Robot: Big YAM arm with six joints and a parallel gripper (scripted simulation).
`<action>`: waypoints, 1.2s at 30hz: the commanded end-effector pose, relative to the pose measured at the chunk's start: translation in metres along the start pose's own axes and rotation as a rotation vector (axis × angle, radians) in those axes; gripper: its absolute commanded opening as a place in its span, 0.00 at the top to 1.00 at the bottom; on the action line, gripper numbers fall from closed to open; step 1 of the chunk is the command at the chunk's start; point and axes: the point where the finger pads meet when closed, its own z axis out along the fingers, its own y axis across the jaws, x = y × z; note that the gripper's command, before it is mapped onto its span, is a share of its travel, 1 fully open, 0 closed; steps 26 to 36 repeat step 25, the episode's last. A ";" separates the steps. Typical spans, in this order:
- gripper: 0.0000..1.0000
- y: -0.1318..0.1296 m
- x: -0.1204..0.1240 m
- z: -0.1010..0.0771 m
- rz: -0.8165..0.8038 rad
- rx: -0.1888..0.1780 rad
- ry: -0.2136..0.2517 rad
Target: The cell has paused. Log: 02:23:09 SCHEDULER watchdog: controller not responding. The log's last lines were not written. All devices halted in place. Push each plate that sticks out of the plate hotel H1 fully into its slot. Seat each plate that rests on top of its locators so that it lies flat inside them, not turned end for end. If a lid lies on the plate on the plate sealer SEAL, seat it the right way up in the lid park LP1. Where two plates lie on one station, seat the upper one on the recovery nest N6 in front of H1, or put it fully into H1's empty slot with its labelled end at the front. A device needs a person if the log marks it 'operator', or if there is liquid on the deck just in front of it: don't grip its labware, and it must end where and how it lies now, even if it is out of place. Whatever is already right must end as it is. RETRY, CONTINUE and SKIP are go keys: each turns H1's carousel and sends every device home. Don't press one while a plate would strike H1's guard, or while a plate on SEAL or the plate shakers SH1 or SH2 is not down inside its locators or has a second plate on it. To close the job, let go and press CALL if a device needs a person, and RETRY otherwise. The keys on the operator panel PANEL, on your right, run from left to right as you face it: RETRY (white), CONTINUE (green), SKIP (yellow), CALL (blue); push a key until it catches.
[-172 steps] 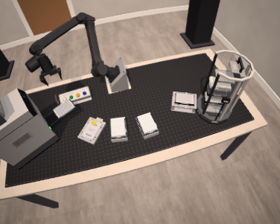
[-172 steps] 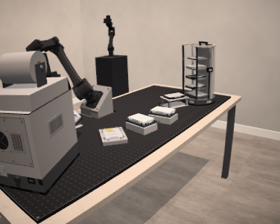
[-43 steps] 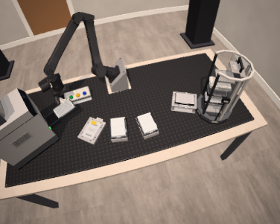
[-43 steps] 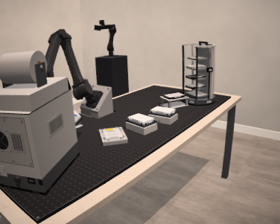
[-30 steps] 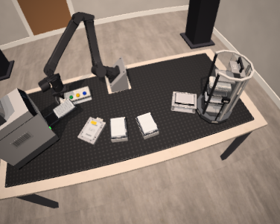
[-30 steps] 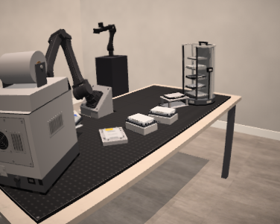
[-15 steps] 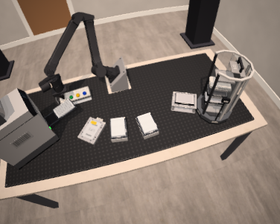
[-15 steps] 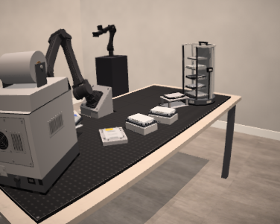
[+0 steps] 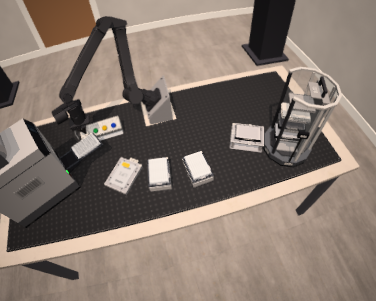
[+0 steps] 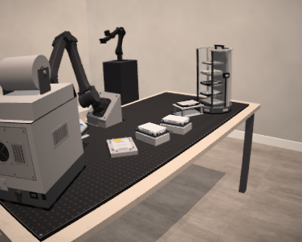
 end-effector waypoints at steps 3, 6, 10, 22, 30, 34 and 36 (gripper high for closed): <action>1.00 -0.005 -0.005 0.013 -0.005 0.016 -0.022; 1.00 -0.005 -0.005 0.014 -0.005 0.016 -0.023; 1.00 -0.006 -0.005 0.014 -0.005 0.016 -0.023; 1.00 -0.007 -0.007 0.018 -0.005 0.016 -0.023; 1.00 -0.008 -0.007 0.019 -0.005 0.016 -0.024; 1.00 -0.008 -0.007 0.019 -0.005 0.016 -0.024; 1.00 -0.008 -0.007 0.019 -0.005 0.016 -0.024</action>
